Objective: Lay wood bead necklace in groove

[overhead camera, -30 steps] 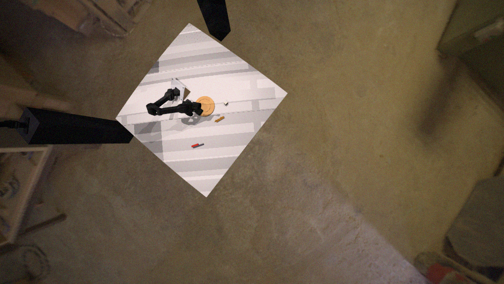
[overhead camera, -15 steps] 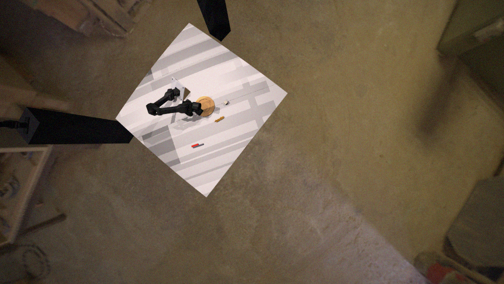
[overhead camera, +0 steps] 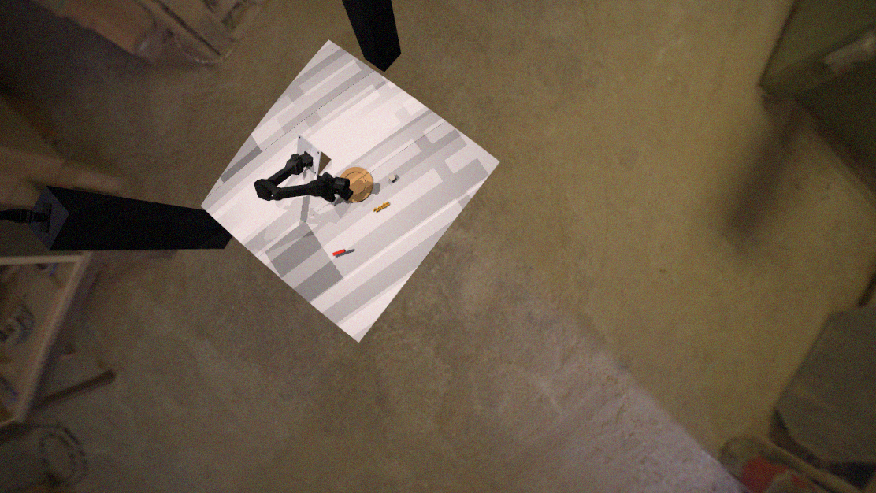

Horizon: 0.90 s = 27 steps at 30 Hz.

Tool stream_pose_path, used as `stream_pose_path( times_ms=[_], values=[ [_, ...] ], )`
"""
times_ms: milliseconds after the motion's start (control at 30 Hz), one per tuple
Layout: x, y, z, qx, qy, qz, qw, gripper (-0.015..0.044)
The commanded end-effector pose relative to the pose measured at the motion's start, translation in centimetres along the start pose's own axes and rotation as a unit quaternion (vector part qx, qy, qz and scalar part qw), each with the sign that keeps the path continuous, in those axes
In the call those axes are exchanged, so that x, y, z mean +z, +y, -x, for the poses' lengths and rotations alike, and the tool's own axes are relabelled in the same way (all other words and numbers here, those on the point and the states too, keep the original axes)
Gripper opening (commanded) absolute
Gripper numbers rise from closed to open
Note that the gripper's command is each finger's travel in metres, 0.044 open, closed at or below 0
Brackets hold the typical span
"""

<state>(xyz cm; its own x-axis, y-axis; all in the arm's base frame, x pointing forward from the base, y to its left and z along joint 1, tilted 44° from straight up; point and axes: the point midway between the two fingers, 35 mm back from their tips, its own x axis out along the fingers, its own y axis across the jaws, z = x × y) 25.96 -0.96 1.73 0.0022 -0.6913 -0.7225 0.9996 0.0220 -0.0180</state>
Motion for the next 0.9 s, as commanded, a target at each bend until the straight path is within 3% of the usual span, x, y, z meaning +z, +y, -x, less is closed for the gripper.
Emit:
stream_pose_path(
  times_ms=[0, 400, 867],
  values=[
    [0.0, 0.0, 0.0, 0.000, 0.000, -0.001, 1.000, 0.0000],
    [0.1, 0.0, 2.6, 0.000, -0.003, 0.001, 1.000, 0.0000],
    [0.6, -1.4, 2.6, 0.000, -0.003, 0.001, 1.000, 0.0000]
  ],
)
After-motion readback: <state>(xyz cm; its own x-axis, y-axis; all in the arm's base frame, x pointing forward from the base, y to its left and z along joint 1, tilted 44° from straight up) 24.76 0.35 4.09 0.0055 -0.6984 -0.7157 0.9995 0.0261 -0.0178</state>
